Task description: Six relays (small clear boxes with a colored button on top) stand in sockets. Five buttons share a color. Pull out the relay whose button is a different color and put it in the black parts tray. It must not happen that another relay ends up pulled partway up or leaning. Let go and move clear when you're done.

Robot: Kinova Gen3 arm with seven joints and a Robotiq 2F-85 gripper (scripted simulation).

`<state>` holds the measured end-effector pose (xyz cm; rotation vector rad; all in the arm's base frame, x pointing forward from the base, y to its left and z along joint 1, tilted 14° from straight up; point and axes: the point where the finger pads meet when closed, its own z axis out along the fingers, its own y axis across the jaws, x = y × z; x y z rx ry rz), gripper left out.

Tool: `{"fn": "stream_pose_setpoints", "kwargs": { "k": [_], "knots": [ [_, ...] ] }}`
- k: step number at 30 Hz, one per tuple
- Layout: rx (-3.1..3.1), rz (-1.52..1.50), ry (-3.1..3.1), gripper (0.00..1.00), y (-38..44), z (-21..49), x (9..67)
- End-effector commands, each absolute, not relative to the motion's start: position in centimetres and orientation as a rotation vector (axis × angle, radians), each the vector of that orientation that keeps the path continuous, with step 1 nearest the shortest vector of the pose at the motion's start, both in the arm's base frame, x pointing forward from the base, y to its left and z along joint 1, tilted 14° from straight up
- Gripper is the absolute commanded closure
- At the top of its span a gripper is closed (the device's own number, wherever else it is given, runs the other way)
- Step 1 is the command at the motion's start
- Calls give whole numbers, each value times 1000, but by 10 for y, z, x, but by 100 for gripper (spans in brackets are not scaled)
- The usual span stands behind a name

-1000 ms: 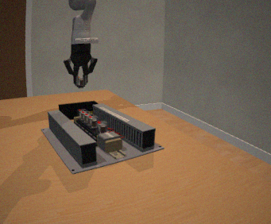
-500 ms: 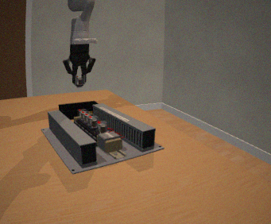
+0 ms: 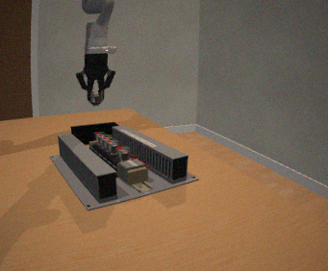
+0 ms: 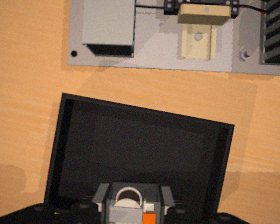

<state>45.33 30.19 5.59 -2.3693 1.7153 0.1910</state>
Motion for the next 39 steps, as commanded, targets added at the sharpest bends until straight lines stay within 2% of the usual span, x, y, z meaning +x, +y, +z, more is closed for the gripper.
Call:
{"fn": "stream_pose_setpoints", "kwargs": {
  "k": [1, 39],
  "knots": [
    [-2368, 189, 1715, 100, 302, 57, 454],
    [-2368, 189, 1715, 100, 303, 53, 454]
  ]
}}
